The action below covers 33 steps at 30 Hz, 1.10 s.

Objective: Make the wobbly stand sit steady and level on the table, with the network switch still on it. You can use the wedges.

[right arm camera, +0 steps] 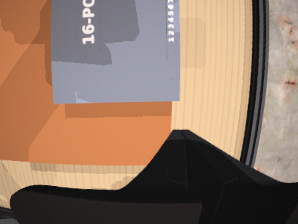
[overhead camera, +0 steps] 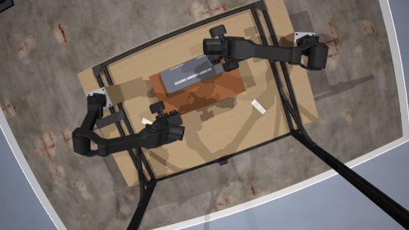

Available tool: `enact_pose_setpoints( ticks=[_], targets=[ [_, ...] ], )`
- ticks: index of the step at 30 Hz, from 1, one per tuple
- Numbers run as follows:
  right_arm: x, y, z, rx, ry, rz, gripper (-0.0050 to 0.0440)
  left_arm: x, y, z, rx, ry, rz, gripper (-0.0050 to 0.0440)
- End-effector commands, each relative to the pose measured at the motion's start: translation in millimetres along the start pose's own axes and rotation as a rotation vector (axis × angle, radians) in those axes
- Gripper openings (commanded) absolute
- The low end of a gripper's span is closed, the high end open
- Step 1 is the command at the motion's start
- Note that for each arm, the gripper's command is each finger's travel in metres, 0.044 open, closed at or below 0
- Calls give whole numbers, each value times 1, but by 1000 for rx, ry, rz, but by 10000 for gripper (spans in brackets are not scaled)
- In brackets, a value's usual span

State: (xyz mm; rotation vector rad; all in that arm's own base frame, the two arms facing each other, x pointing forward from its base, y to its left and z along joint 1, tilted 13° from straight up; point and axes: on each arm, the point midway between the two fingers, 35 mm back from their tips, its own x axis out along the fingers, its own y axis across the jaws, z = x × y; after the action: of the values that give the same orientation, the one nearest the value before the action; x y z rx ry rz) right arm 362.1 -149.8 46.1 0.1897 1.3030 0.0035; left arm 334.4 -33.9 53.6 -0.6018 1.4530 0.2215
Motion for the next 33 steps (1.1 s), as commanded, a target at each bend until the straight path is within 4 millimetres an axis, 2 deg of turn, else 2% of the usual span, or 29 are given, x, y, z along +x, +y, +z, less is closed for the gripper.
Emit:
enact_pose_setpoints(
  ticks=[1,4,10,15,21,27,33],
  targets=[
    [-32,-11,45,-21,-176,-78,0,0,0,0,0,0,0,0],
    [-61,-16,76,-35,-311,-130,0,0,0,0,0,0,0,0],
    [-61,-16,76,-35,-311,-130,0,0,0,0,0,0,0,0],
    [-108,-19,113,-57,-497,-192,0,0,0,0,0,0,0,0],
    [-178,-19,153,-77,-740,-275,0,0,0,0,0,0,0,0],
    [-178,-19,153,-77,-740,-275,0,0,0,0,0,0,0,0],
    [-249,-12,176,-100,-955,-335,0,0,0,0,0,0,0,0]
  ],
)
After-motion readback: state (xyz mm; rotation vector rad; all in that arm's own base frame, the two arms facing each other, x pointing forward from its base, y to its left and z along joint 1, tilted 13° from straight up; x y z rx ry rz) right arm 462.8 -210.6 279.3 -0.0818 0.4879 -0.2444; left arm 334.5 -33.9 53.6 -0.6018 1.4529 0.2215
